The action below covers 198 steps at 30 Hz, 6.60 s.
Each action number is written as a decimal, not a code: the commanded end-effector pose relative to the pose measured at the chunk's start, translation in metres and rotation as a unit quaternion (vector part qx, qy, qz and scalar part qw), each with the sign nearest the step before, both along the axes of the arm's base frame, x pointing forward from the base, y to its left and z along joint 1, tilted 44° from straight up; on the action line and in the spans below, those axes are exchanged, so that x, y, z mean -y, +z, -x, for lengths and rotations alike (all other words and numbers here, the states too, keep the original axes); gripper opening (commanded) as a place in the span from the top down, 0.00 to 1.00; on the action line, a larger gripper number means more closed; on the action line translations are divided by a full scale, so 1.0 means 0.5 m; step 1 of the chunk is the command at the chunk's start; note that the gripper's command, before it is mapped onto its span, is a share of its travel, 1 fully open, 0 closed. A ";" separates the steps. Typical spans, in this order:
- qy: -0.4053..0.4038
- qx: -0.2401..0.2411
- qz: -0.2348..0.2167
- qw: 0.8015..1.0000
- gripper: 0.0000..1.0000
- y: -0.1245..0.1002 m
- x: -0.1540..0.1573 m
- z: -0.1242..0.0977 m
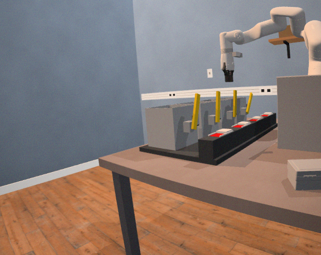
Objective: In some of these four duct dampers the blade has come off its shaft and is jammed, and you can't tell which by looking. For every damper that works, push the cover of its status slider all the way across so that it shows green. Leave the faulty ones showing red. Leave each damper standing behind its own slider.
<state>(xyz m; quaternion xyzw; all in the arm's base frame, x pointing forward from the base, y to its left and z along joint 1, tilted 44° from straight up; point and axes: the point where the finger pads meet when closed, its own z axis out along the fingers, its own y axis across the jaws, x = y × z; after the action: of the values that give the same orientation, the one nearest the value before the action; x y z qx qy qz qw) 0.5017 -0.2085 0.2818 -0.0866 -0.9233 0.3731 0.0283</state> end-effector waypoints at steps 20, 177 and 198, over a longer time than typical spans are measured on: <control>0.001 0.002 0.000 1.000 0.61 0.003 -0.001 -0.002; -0.002 -0.005 -0.004 1.000 0.61 -0.255 -0.262 -0.052; -0.002 -0.005 -0.004 1.000 0.61 -0.255 -0.262 -0.052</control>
<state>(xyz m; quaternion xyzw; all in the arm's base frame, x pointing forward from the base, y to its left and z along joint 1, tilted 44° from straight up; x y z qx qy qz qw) 0.5266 -0.0783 0.1529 -0.0861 -0.9242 0.3704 0.0363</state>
